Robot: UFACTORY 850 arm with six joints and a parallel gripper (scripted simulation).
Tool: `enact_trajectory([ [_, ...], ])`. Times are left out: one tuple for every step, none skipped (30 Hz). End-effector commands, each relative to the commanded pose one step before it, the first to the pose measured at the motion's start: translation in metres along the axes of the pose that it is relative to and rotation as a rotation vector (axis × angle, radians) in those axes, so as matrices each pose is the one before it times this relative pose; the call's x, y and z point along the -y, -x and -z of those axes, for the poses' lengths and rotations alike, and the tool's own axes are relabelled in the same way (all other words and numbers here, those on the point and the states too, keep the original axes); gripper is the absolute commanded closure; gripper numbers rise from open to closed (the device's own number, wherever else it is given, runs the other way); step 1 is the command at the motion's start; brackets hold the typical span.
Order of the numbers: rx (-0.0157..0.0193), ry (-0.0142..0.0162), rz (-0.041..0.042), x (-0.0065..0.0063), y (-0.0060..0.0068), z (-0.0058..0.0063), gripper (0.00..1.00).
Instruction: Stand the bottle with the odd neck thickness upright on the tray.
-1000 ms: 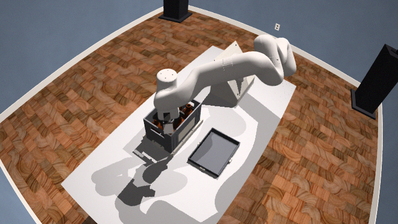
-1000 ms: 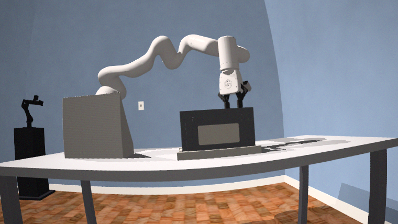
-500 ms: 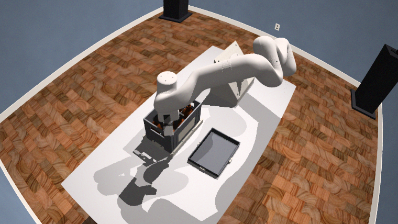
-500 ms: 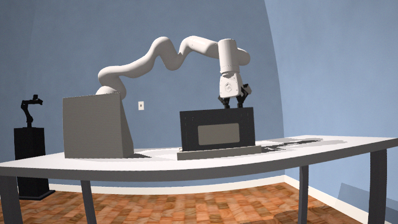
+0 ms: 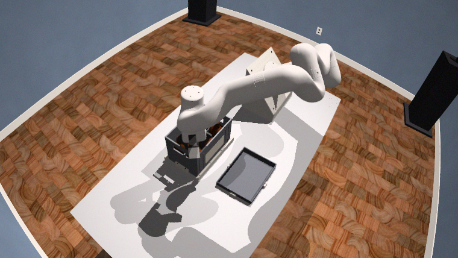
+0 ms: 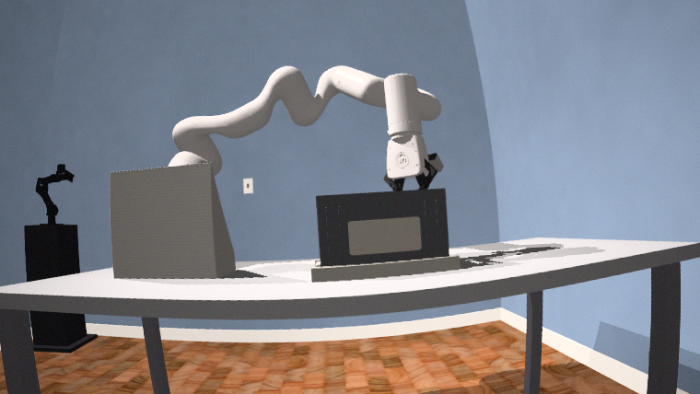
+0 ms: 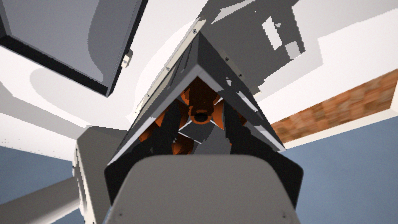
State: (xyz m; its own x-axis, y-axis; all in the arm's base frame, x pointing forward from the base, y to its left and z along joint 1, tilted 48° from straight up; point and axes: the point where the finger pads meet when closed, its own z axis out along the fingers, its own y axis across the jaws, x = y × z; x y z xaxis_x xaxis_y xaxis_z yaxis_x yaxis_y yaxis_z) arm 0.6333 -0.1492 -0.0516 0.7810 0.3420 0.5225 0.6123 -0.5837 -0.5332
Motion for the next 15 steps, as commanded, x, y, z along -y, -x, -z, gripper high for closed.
enact_trajectory([
  [-0.00101, 0.00194, 0.00074, -0.00064, -0.00061, -0.00179, 0.35],
  [0.00000, 0.00000, 0.00000, 0.00000, 0.00000, -0.00061, 0.35],
  [0.00000, 0.00000, 0.00000, 0.00000, 0.00000, -0.00055, 0.35],
  [0.00000, 0.00000, 0.00000, 0.00000, 0.00000, -0.00048, 0.35],
  [0.00000, 0.00000, 0.00000, 0.00000, 0.00000, -0.00042, 0.35],
  [0.00000, 0.00000, 0.00000, 0.00000, 0.00000, -0.00036, 0.35],
  [0.00000, 0.00000, 0.00000, 0.00000, 0.00000, -0.00030, 0.35],
  [0.00000, 0.00000, 0.00000, 0.00000, 0.00000, -0.00024, 0.35],
  [0.00000, 0.00000, 0.00000, 0.00000, 0.00000, -0.00019, 0.35],
  [0.00000, 0.00000, 0.00000, 0.00000, 0.00000, -0.00014, 0.35],
  [0.00000, 0.00000, 0.00000, 0.00000, 0.00000, -0.00010, 0.35],
  [0.00000, 0.00000, 0.00000, 0.00000, 0.00000, -0.00006, 0.35],
  [0.00000, 0.00000, 0.00000, 0.00000, 0.00000, -0.00003, 0.35],
  [0.00000, 0.00000, 0.00000, 0.00000, 0.00000, -0.00001, 0.35],
  [0.00000, 0.00000, 0.00000, 0.00000, 0.00000, 0.00000, 0.35],
])
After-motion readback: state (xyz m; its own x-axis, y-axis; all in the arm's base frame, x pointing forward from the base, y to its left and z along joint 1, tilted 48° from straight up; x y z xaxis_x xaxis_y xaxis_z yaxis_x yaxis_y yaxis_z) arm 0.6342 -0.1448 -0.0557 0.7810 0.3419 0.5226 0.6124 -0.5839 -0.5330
